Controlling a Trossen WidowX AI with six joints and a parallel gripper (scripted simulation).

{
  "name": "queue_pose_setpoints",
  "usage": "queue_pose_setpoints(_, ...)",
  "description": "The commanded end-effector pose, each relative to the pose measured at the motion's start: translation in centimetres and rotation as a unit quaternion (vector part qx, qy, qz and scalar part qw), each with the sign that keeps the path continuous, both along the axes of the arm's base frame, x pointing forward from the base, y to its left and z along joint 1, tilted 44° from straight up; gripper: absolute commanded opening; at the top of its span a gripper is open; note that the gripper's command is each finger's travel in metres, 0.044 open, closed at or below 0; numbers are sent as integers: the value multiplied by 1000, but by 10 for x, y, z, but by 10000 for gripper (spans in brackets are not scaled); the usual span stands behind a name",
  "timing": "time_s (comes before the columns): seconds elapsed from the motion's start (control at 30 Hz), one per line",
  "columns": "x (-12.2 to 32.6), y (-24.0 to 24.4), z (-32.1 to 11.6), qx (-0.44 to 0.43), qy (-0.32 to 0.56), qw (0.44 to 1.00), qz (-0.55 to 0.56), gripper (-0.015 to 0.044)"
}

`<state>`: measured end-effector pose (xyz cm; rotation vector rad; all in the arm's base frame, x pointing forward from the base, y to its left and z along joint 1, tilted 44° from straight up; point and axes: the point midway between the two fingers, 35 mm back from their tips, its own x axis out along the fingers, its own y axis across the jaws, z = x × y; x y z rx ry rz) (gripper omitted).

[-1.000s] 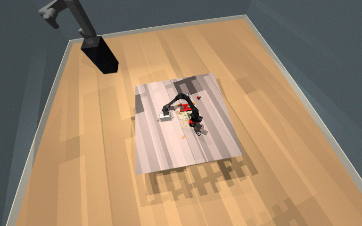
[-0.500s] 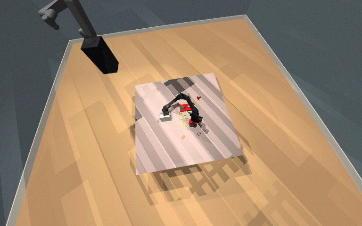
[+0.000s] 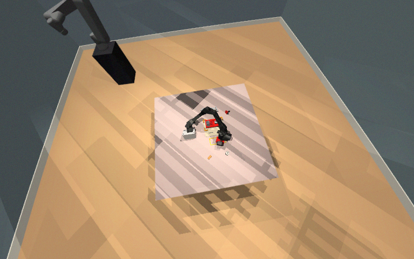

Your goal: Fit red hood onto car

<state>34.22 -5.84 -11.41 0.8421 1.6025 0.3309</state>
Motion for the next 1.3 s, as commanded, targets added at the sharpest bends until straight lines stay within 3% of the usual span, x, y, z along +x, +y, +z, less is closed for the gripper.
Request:
queue_pose_setpoints(0.0, -1, 4, -2, 3, 2, 1000, 0, 440)
queue_pose_setpoints(1.2, -1, 15, -14, 4, 2, 1000, 0, 440)
queue_pose_setpoints(1.27, 0, 12, -13, 0, 0, 1000, 0, 387)
